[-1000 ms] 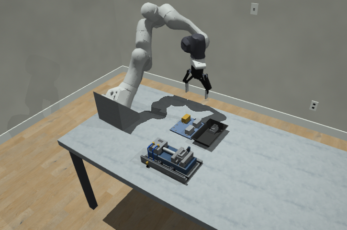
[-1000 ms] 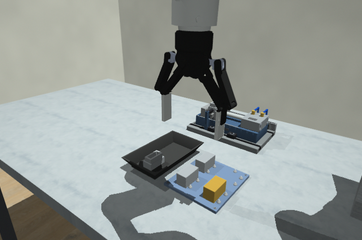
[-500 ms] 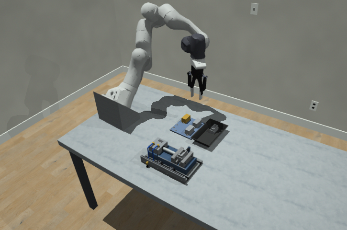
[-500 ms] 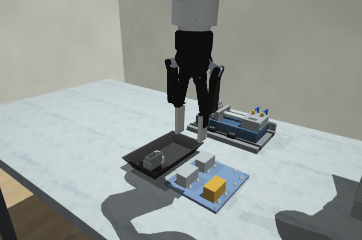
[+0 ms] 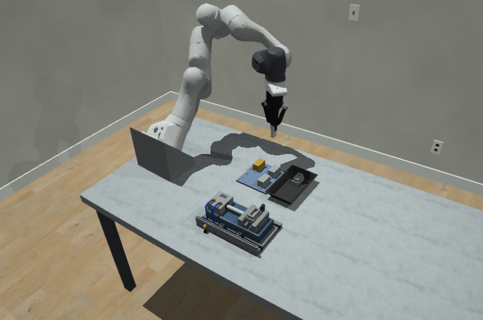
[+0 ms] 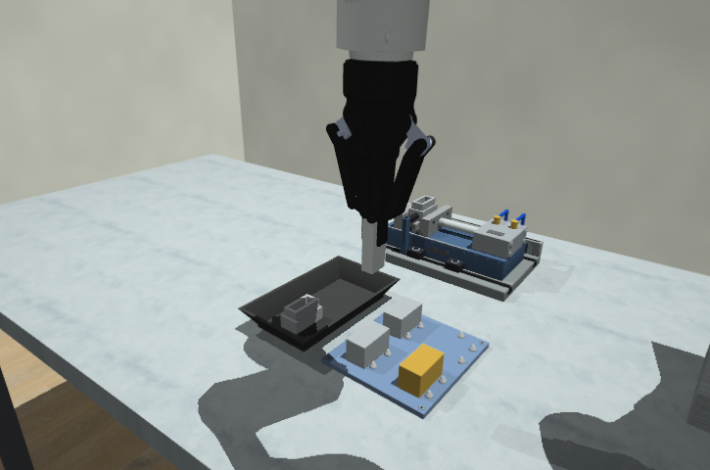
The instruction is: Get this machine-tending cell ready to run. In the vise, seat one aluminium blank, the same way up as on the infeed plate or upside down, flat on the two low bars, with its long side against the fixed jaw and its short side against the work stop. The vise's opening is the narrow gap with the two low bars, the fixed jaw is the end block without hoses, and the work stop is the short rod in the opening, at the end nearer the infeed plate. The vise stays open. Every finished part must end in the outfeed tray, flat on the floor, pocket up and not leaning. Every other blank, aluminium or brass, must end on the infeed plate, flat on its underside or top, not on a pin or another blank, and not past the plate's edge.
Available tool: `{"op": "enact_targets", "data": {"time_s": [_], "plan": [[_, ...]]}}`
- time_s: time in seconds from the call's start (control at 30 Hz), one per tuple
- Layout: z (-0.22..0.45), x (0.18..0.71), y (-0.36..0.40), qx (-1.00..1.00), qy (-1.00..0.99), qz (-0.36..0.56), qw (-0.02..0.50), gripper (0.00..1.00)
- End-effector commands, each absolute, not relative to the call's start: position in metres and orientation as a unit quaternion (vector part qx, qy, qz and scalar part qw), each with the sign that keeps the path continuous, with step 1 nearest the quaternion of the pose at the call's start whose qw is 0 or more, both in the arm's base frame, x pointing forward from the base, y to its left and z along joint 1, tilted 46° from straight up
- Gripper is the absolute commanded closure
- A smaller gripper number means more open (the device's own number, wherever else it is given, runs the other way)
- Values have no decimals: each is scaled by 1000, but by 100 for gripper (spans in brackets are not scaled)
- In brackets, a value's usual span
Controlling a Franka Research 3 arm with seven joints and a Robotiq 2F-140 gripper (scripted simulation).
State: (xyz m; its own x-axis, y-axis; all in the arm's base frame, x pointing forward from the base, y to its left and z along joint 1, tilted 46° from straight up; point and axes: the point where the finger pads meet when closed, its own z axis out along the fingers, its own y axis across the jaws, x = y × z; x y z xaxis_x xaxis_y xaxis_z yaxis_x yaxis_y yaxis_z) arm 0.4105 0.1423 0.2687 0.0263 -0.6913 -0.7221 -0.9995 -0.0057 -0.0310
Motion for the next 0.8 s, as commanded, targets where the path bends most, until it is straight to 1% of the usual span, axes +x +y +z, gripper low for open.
{"op": "enact_targets", "data": {"time_s": [0.0,0.77], "plan": [[268,411,142,-656,644,268,288,100],[264,411,146,-656,644,268,288,100]]}}
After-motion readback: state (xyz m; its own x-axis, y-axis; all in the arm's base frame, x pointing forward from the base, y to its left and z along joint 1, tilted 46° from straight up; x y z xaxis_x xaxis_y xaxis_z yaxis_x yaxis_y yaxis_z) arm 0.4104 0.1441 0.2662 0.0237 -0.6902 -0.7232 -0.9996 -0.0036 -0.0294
